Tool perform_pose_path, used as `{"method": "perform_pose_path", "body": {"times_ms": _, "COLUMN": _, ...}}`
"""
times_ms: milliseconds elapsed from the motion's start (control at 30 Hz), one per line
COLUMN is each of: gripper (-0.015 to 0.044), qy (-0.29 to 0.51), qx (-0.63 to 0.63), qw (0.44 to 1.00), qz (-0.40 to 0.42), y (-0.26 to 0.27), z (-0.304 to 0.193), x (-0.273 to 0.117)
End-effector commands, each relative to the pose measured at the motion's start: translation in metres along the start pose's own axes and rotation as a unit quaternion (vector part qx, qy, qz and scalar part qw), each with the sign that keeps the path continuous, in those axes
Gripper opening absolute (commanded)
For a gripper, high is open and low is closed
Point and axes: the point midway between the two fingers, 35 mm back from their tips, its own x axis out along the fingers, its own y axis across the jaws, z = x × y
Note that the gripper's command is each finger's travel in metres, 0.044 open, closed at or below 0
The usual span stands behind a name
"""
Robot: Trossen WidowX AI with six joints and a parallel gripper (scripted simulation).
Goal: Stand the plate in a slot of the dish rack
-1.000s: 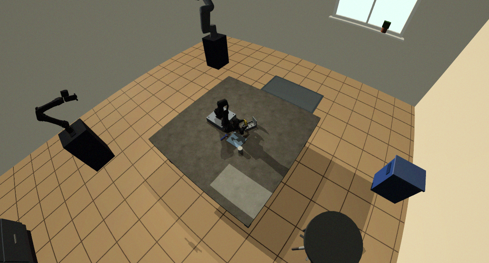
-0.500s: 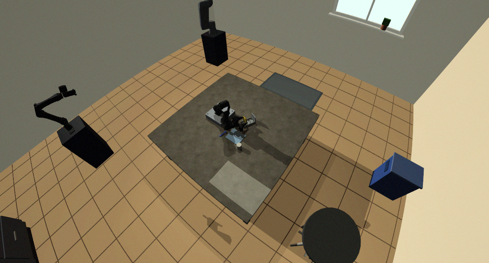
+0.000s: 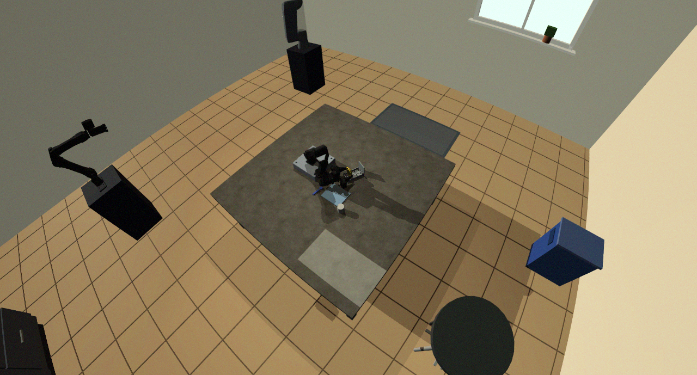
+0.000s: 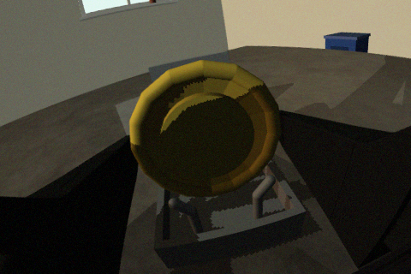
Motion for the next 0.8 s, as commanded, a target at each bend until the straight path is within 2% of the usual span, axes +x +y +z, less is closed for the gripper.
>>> {"method": "perform_pose_path", "body": {"times_ms": 0, "gripper": 0.0026, "qy": 0.000, "qx": 0.001, "qw": 1.000, "qz": 0.000, "y": 0.000, "z": 0.000, "x": 0.000}}
{"method": "perform_pose_path", "body": {"times_ms": 467, "gripper": 0.0394, "qy": 0.000, "qx": 0.000, "qw": 1.000, "qz": 0.000, "y": 0.000, "z": 0.000, "x": 0.000}}
{"method": "perform_pose_path", "body": {"times_ms": 700, "gripper": 0.0400, "qy": 0.000, "qx": 0.000, "qw": 1.000, "qz": 0.000, "y": 0.000, "z": 0.002, "x": 0.000}}
{"method": "perform_pose_path", "body": {"times_ms": 767, "gripper": 0.0400, "qy": -0.002, "qx": -0.003, "qw": 1.000, "qz": 0.001, "y": -0.003, "z": 0.015, "x": 0.000}}
